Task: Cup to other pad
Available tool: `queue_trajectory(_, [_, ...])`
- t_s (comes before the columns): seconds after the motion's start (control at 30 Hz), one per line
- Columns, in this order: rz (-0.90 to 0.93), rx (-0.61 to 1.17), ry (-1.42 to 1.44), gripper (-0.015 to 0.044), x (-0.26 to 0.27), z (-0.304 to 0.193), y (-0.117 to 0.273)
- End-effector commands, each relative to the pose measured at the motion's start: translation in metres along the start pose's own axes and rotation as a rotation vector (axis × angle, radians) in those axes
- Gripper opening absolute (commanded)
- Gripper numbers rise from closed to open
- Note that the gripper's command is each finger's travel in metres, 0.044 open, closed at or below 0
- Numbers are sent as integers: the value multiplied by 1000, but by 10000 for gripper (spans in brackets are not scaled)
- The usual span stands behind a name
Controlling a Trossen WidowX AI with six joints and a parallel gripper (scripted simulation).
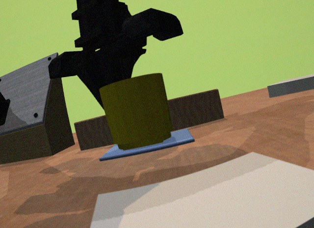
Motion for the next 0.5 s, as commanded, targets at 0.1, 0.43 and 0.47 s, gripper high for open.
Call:
queue_trajectory(0.1, [0, -1, -1, 0, 0, 0, 2])
queue_trajectory(0.43, [1, -3, 3, 0, -1, 2, 33])
queue_trajectory(0.47, [1, -3, 3, 0, -1, 2, 37])
Point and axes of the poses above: the point midway between the two fingers, 35 mm back from their tips, its own y axis back along the fingers, its own x axis across the jaws, z = x × y, the point moved 6 cm from there along y, back along the fingers, and after that the axes turned 14 degrees about y, right-handed, at the moved point
